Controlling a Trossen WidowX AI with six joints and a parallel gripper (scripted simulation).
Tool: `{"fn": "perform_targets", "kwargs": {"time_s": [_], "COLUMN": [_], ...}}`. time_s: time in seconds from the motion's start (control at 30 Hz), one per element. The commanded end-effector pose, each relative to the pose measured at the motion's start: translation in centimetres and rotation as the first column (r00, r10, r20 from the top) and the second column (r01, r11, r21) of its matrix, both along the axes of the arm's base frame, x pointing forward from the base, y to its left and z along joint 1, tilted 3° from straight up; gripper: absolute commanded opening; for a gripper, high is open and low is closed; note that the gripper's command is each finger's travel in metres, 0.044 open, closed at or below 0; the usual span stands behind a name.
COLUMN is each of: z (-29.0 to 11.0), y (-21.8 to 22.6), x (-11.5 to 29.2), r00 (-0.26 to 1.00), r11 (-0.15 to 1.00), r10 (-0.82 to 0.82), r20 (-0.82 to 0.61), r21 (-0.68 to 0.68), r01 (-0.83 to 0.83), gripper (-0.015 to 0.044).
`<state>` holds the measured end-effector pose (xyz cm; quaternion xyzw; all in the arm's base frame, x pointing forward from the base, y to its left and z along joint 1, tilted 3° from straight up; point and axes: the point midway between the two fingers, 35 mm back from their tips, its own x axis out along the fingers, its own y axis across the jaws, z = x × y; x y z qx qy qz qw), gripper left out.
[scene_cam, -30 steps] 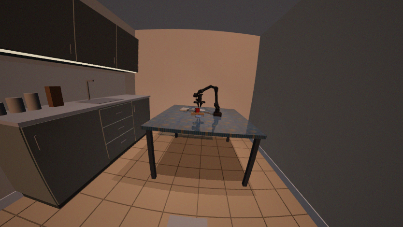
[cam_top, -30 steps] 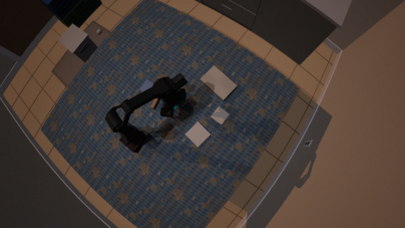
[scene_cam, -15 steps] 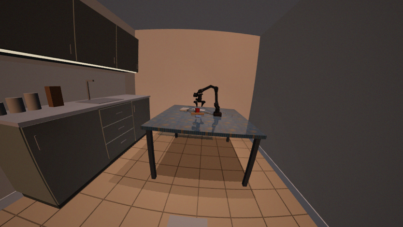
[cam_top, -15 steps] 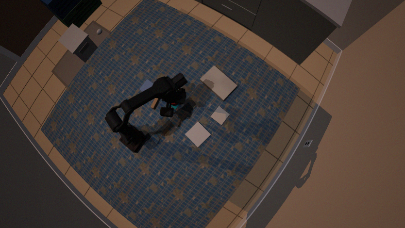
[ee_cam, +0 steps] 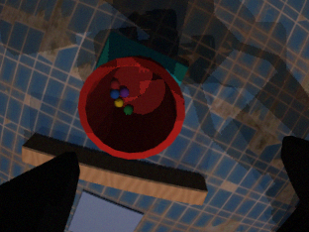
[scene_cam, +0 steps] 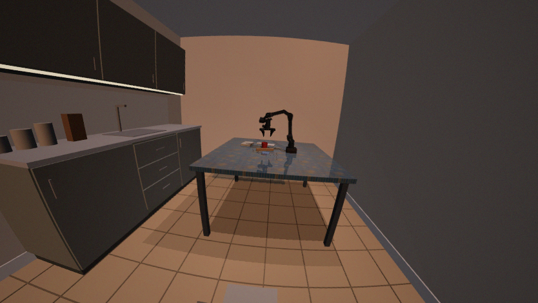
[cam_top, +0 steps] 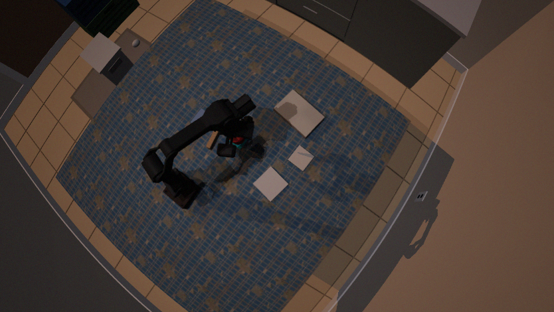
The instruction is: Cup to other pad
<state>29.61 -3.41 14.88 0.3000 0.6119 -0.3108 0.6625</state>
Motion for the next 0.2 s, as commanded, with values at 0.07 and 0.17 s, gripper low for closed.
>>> {"fn": "perform_targets", "kwargs": {"time_s": [0.07, 0.17], "z": [0.97, 0.53], "y": [-0.02, -0.04], "x": [-0.05, -0.02], "r00": [1.000, 1.000], "r11": [1.000, 1.000], "r10": [0.003, -0.001], "r20": [0.004, 0.003], "r21": [0.004, 0.000], "r01": [-0.003, 0.001], "gripper": [0.0440, 0.0440]}}
